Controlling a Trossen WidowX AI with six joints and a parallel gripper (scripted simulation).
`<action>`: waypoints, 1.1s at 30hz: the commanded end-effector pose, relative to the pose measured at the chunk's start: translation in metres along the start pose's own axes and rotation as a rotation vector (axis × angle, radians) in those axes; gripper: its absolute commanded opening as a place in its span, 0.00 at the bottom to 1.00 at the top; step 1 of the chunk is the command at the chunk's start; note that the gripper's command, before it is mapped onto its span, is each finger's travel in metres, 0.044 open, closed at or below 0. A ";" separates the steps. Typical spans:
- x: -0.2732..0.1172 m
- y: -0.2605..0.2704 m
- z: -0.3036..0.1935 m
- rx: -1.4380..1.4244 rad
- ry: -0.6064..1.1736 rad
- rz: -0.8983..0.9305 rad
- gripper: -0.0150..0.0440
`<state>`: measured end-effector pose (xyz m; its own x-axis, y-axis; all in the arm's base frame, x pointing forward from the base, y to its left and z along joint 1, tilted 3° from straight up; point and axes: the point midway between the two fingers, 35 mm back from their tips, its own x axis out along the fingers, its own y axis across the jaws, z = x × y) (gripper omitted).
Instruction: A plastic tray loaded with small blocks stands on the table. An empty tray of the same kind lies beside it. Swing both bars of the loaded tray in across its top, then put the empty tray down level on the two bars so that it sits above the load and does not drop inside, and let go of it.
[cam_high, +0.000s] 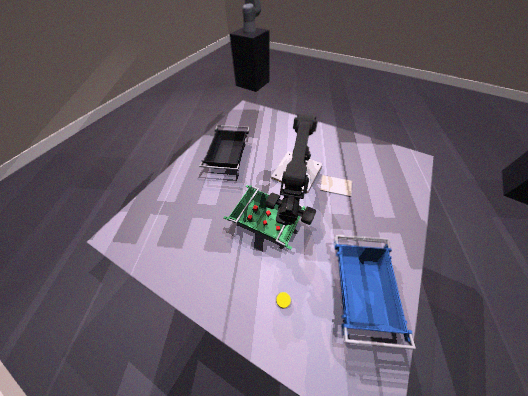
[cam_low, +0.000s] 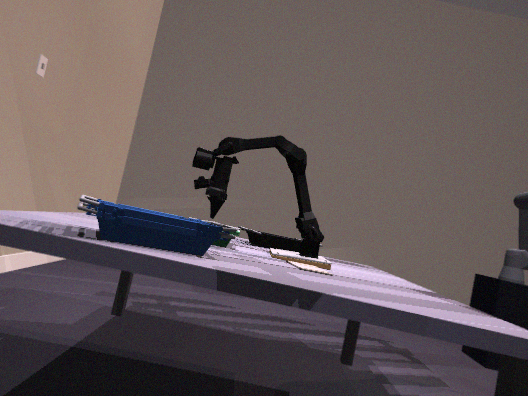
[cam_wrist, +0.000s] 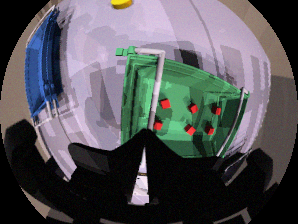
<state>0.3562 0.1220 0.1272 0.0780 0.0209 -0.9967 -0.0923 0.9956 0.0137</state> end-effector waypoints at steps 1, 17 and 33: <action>0.000 0.000 0.000 0.000 0.000 0.000 0.25; 0.000 0.000 0.000 0.000 0.000 0.000 0.25; 0.000 0.000 0.000 0.000 0.000 0.000 0.39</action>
<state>0.3562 0.1220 0.1272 0.0779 0.0210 -0.9967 -0.0923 0.9956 0.0138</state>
